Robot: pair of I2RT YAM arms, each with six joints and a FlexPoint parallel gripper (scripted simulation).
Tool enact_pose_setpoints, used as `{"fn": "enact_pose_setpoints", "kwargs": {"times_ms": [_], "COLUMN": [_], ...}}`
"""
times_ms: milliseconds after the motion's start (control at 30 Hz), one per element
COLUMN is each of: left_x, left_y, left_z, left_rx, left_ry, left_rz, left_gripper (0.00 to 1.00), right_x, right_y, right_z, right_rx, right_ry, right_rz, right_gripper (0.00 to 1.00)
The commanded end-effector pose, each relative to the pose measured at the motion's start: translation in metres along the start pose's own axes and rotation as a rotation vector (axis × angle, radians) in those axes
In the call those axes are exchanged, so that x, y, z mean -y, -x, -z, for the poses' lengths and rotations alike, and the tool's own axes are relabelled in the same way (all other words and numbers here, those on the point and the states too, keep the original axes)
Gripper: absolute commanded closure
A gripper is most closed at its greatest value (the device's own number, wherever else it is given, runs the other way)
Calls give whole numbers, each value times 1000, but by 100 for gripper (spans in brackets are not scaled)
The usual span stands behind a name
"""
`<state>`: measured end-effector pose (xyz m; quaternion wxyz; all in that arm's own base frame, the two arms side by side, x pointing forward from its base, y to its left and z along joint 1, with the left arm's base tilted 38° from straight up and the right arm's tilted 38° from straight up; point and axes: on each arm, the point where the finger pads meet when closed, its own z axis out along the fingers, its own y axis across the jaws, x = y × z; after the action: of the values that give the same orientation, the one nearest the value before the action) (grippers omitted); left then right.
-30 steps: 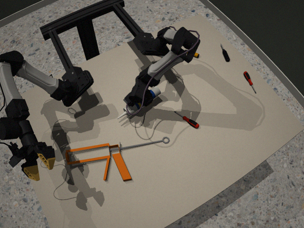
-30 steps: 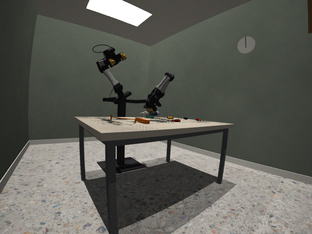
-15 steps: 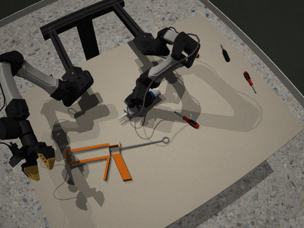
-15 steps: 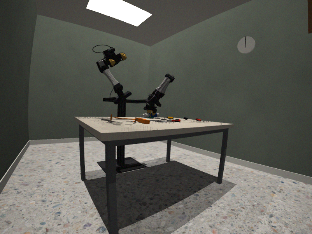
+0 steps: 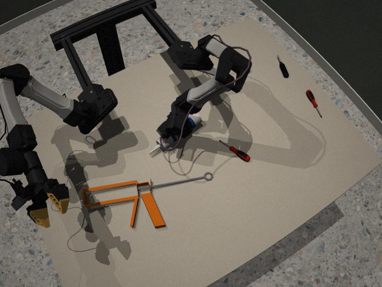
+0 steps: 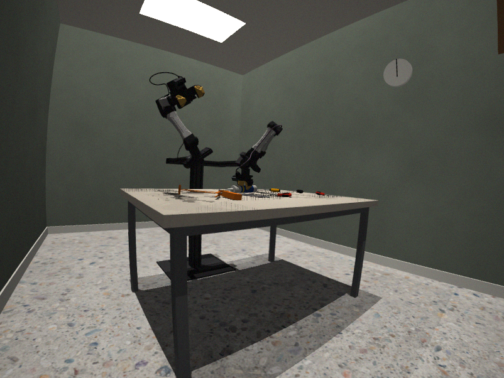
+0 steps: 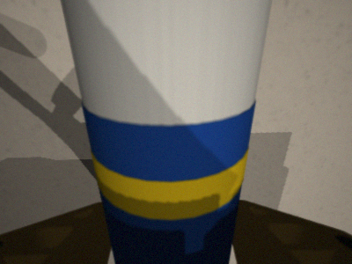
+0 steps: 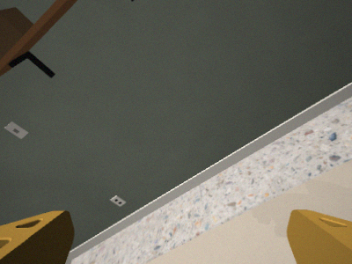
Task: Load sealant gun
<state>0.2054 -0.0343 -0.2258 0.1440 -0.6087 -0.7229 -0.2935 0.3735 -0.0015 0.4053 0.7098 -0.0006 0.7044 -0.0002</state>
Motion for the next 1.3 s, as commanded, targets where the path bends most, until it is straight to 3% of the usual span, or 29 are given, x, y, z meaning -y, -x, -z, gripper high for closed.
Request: {"fn": "enact_pose_setpoints", "kwargs": {"times_ms": [0,500,533,1267], "left_x": [-9,-12,-12,-9], "left_y": [6,15,15,11], "left_z": [-7,-3,-3,8], "left_rx": [16,40,40,40], "left_ry": [27,61,61,26], "left_rz": [6,-19,-19,-3], "left_gripper": [97,97,32,32], "right_x": [2,2,2,2], "right_y": [-3,-3,-3,-3], "right_z": [-1,-1,-1,-1], "right_rx": [-11,-11,-11,-11], "right_ry": [-11,-11,-11,-11], "right_rz": [-6,-6,-6,-6], "right_gripper": [9,9,9,9]}}
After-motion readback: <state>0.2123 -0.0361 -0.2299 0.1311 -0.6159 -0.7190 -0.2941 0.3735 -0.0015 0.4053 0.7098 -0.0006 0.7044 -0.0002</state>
